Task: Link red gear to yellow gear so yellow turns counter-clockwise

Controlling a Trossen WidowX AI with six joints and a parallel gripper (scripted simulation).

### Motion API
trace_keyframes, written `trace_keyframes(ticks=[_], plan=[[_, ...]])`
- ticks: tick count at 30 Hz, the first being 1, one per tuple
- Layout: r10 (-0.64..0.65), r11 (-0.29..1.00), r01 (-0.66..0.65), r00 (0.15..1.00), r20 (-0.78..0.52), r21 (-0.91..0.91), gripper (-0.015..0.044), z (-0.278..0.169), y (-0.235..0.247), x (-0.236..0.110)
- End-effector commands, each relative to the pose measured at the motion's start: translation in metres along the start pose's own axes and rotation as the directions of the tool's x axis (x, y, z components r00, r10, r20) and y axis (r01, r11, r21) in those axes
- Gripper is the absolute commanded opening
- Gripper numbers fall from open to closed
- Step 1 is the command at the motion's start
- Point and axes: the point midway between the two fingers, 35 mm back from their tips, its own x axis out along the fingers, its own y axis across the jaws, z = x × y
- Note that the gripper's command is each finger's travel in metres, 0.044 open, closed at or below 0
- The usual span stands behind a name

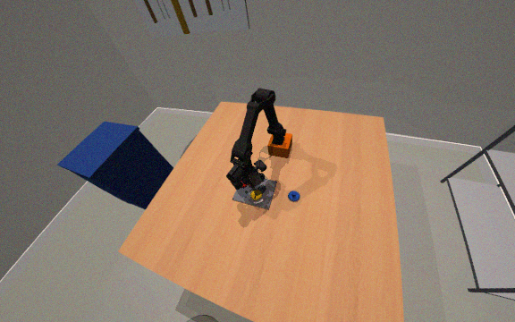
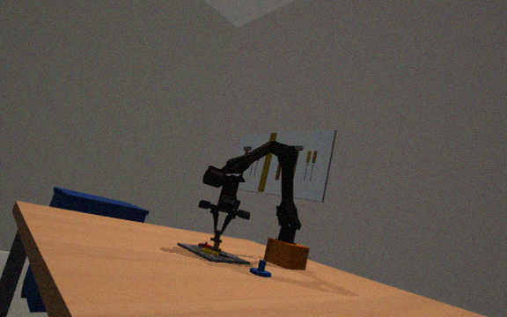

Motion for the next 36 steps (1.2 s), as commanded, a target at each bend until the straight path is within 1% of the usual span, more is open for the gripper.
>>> trace_keyframes(ticks=[1,8,17,23,30,36], plan=[[0.01,1.0,-0.01,1.0,-0.007,-0.029,0.0,-0.001,0.001,0.009],[0.01,0.999,-0.01,1.0,-0.007,0.041,0.0,-0.001,0.001,0.017],[0.01,0.961,-0.008,1.0,-0.007,0.276,0.0,-0.001,0.002,0.031],[0.01,0.907,-0.006,1.0,-0.007,0.422,0.0,-0.002,0.001,0.028],[0.01,0.928,-0.007,1.0,-0.007,0.371,0.0,-0.001,0.001,0.029],[0.01,0.974,-0.008,1.0,-0.007,0.227,0.0,-0.001,0.001,0.03]])
